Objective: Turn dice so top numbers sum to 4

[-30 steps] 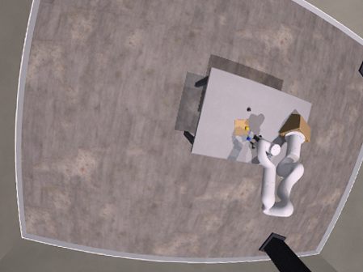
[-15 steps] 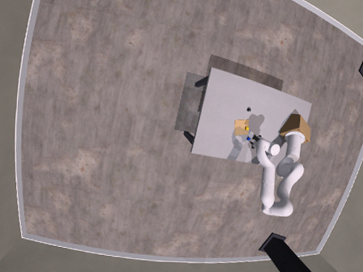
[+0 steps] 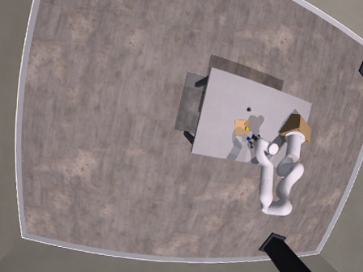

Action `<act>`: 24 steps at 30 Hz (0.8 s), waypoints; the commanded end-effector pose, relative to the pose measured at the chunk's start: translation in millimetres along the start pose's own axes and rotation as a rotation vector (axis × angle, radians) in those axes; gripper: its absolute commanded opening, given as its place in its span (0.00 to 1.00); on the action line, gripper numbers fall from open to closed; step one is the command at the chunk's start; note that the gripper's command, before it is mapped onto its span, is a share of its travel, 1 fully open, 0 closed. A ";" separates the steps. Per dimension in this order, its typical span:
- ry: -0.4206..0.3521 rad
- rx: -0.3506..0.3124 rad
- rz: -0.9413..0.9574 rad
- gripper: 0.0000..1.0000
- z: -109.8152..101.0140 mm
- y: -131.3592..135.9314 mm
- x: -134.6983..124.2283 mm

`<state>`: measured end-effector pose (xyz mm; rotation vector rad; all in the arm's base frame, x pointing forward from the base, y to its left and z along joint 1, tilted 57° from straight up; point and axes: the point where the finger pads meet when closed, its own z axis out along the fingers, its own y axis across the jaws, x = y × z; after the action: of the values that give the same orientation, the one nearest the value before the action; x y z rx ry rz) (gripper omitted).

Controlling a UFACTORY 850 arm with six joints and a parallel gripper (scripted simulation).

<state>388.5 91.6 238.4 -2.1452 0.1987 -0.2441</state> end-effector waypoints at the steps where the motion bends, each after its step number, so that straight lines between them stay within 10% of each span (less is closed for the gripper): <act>1: 0.001 0.000 -0.001 0.42 5.6 -0.2 0.7; 24: 0.001 0.000 -0.001 0.42 27.2 -0.5 0.8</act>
<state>395.2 112.2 225.0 -2.1451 0.1986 -0.2448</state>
